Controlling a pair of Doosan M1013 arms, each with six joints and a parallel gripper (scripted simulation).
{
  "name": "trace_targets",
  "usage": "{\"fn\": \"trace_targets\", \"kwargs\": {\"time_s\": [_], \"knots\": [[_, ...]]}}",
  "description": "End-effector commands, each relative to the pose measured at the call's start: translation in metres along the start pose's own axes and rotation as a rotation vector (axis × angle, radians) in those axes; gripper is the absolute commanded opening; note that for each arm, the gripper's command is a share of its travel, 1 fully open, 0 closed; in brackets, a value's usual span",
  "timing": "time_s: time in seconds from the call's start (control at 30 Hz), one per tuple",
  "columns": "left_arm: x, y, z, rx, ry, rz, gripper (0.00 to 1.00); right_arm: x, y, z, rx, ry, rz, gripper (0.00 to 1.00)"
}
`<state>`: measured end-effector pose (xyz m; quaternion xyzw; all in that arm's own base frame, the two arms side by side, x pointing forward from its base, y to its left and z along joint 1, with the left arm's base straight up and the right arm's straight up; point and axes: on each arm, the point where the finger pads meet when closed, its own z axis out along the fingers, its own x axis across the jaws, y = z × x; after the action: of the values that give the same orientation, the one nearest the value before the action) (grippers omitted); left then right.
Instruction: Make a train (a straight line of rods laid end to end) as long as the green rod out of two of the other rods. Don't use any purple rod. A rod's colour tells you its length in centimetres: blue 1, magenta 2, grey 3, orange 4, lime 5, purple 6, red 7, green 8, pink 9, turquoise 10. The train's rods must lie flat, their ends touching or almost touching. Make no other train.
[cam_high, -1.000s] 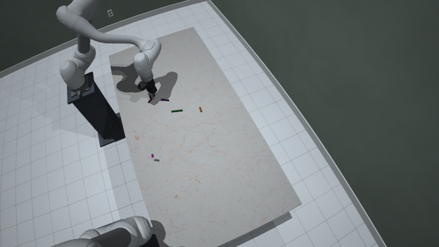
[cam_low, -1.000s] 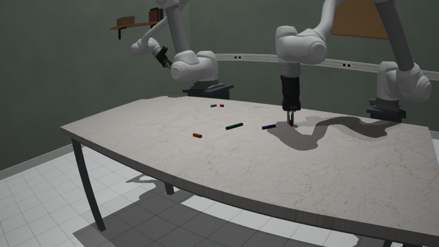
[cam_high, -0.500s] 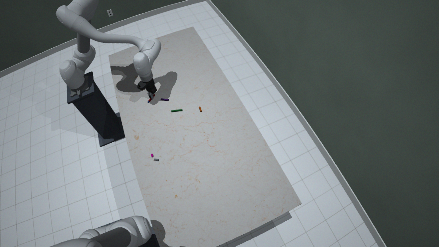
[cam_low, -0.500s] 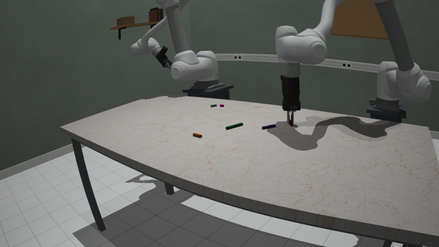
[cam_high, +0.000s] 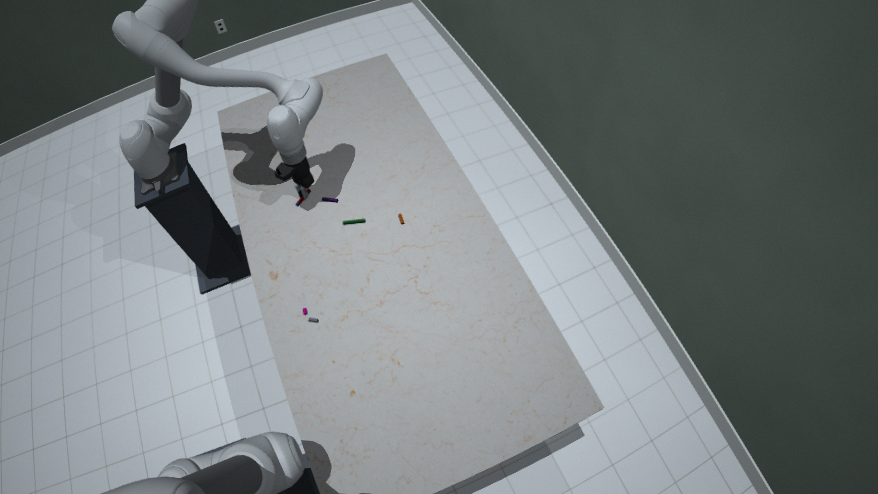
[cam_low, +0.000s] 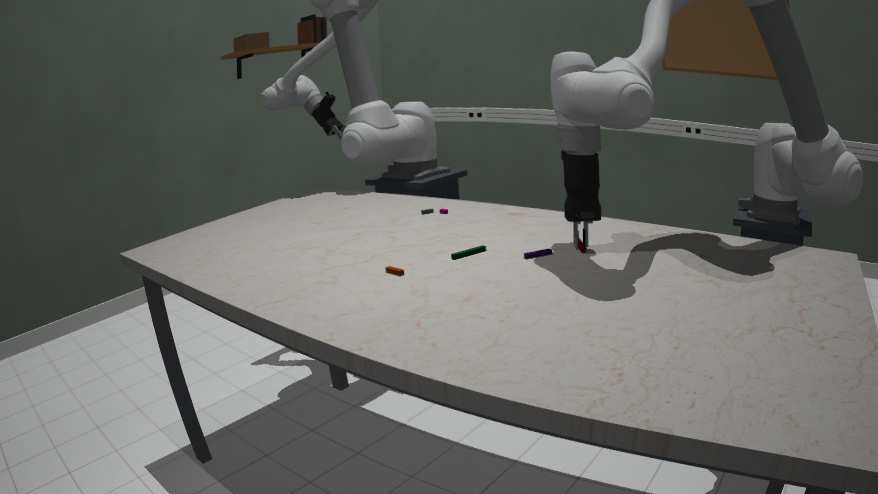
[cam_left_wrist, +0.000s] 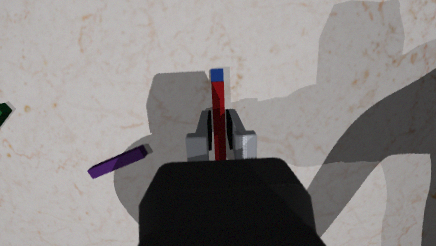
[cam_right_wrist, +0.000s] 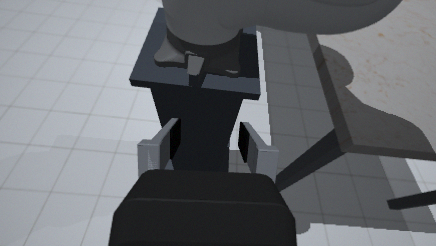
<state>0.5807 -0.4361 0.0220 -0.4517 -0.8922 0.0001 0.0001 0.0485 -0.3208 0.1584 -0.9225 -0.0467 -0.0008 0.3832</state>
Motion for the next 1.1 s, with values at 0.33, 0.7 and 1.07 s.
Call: {"fn": "trace_targets", "kwargs": {"time_s": [0.33,0.7,1.07], "knots": [[-0.001,0.000,-0.001,-0.001,-0.001,0.000,0.54,0.000,0.000,-0.001,-0.001,0.000,0.000,1.00],[-0.001,0.000,-0.003,-0.001,-0.001,0.000,0.54,0.000,0.000,-0.001,-0.001,0.000,0.000,1.00],[0.000,0.000,-0.044,-0.001,-0.001,0.000,0.54,0.000,0.000,-0.001,-0.001,0.000,0.000,1.00]]}}
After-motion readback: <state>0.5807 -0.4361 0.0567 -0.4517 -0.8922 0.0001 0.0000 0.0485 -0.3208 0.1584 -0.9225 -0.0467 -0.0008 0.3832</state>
